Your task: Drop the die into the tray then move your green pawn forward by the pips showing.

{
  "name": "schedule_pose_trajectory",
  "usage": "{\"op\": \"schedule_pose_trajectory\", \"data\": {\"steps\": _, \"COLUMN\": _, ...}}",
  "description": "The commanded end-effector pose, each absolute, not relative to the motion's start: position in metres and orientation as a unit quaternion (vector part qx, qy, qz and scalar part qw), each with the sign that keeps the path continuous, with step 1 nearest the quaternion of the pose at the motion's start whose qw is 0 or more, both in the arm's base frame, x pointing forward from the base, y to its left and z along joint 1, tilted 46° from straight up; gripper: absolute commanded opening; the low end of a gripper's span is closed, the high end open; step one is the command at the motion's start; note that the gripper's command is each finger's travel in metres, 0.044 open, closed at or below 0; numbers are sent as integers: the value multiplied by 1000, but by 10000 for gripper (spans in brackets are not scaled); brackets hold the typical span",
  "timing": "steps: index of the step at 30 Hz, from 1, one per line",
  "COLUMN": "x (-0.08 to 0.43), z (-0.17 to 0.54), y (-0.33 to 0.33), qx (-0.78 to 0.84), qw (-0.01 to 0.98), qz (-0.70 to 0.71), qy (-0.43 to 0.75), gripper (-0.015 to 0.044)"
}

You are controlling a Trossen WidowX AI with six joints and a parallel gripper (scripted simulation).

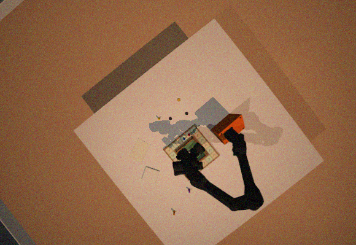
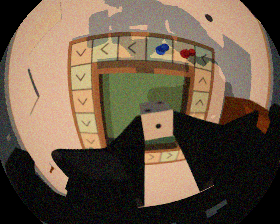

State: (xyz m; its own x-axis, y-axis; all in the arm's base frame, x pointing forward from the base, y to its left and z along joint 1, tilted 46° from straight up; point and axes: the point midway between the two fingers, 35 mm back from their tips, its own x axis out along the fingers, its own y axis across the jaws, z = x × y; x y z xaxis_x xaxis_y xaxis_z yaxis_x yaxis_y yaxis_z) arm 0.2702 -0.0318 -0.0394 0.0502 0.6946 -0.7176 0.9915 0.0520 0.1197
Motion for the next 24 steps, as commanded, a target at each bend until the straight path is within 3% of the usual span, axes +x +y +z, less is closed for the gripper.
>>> {"op": "schedule_pose_trajectory", "data": {"steps": 1, "x": 272, "z": -30, "y": -16, "qx": 668, "qw": 283, "qz": -259, "qy": 638, "gripper": 0}}
{"op": "schedule_pose_trajectory", "data": {"steps": 11, "x": 273, "z": -23, "y": -4, "qx": 678, "qw": 253, "qz": -284, "qy": 630, "gripper": 0}}
{"op": "schedule_pose_trajectory", "data": {"steps": 24, "x": 263, "z": -36, "y": 2, "qx": 577, "qw": 351, "qz": -427, "qy": 601, "gripper": 0}}
